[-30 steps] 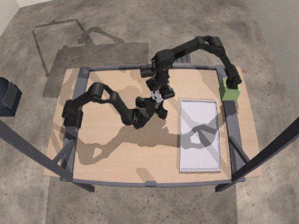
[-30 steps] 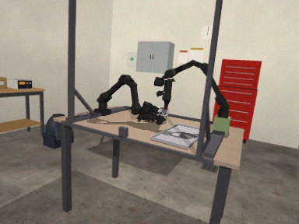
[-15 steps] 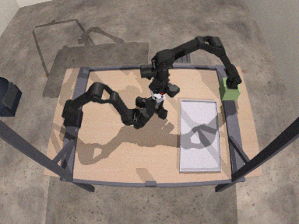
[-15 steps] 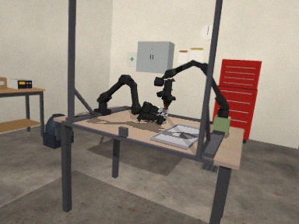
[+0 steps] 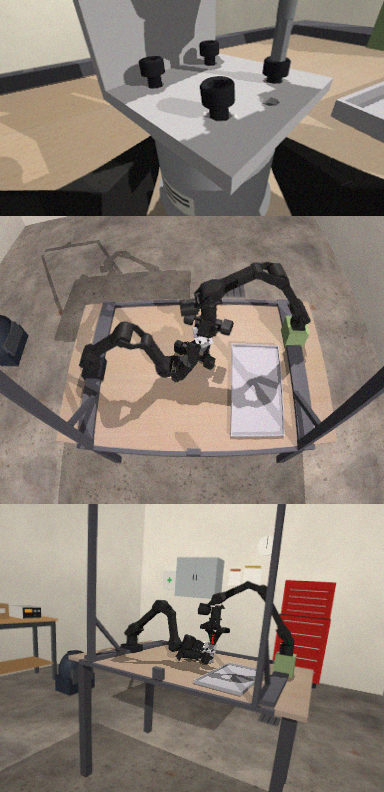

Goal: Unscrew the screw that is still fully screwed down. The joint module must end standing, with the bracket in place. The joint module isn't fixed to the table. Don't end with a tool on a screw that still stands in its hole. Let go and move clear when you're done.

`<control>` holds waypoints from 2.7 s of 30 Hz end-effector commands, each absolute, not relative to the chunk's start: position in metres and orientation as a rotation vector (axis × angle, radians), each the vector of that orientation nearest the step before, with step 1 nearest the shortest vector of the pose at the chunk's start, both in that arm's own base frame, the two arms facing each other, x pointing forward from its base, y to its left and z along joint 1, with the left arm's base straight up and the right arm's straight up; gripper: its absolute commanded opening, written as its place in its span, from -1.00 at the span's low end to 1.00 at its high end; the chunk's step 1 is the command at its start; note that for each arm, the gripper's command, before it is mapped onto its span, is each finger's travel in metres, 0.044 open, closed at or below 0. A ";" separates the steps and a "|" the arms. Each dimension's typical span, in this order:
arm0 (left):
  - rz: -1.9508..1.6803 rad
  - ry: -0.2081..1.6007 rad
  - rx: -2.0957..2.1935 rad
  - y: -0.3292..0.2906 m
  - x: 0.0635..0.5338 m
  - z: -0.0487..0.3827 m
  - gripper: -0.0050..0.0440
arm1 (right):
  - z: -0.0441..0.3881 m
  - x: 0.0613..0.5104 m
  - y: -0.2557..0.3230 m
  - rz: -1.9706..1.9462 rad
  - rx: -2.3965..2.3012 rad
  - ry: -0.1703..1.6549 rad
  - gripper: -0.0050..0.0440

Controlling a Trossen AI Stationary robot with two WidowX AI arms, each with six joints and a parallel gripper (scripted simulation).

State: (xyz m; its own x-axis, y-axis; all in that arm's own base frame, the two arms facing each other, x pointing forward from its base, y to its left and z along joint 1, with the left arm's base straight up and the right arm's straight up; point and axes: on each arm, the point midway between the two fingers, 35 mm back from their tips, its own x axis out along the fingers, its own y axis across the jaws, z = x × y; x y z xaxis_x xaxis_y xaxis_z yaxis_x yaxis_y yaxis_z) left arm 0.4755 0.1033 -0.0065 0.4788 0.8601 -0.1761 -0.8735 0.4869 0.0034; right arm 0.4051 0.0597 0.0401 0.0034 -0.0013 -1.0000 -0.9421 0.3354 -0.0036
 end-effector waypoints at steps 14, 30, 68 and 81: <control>1.061 0.137 -0.107 0.105 0.480 0.004 0.20 | 0.048 0.406 0.059 1.317 -1.342 1.106 -0.27; 1.061 0.137 -0.107 0.105 0.480 0.004 0.20 | 0.048 0.406 0.059 1.658 -1.693 0.803 -0.27; 1.061 0.137 -0.107 0.105 0.480 0.004 0.20 | 0.051 0.409 0.059 1.698 -1.754 0.741 0.22; 1.061 0.137 -0.107 0.105 0.480 0.004 0.20 | 0.051 0.409 0.059 1.698 -1.754 0.741 0.22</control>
State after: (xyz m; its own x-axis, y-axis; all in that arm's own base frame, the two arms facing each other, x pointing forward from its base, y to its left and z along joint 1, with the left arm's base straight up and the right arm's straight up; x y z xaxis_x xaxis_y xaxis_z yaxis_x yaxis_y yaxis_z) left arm 0.4755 0.1033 -0.0065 0.4788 0.8601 -0.1761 -0.8735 0.4869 0.0034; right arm 0.4043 0.0589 0.0389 -0.0015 -0.0021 -1.0000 -0.7381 -0.6747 0.0025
